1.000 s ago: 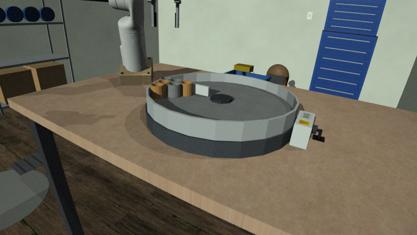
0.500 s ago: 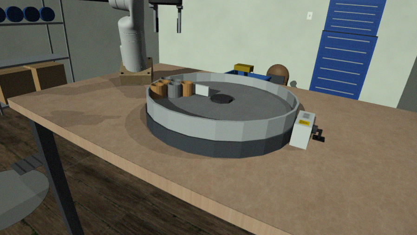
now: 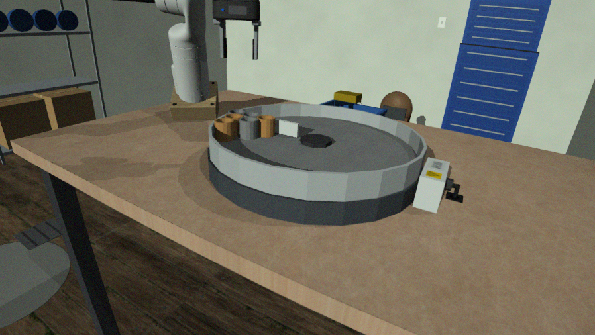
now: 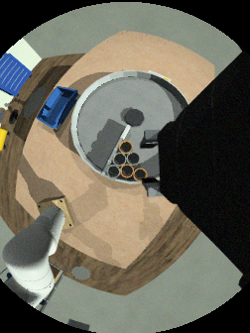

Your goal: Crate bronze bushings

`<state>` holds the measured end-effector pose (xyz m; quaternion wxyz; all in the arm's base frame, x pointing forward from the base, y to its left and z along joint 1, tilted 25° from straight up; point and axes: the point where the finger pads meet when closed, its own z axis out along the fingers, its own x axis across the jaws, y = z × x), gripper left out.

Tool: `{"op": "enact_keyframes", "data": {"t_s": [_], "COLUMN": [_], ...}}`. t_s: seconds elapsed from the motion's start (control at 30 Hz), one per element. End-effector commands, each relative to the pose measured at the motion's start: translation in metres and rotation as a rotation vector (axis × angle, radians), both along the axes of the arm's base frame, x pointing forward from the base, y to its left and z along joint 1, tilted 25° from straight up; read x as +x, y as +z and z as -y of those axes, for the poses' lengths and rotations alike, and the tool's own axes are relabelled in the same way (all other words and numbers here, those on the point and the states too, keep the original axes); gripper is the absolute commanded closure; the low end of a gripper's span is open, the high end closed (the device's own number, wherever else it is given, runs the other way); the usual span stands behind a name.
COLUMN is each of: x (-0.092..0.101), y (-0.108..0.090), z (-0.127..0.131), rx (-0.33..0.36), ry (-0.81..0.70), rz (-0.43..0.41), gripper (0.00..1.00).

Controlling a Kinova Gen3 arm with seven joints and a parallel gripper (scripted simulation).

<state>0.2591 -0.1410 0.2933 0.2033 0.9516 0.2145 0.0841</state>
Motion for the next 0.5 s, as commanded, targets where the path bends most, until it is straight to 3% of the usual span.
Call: {"op": "enact_keyframes", "data": {"t_s": [0.0,0.07,0.47], "x": [0.002,0.005,0.005], "y": [-0.014,-0.026,-0.026], "z": [0.002,0.004,0.004], "rx": [0.008,0.008,0.008], "ry": [-0.001,0.0,0.0], "rz": [-0.006,-0.006,-0.006], "gripper": [0.0,0.0,0.0]}}
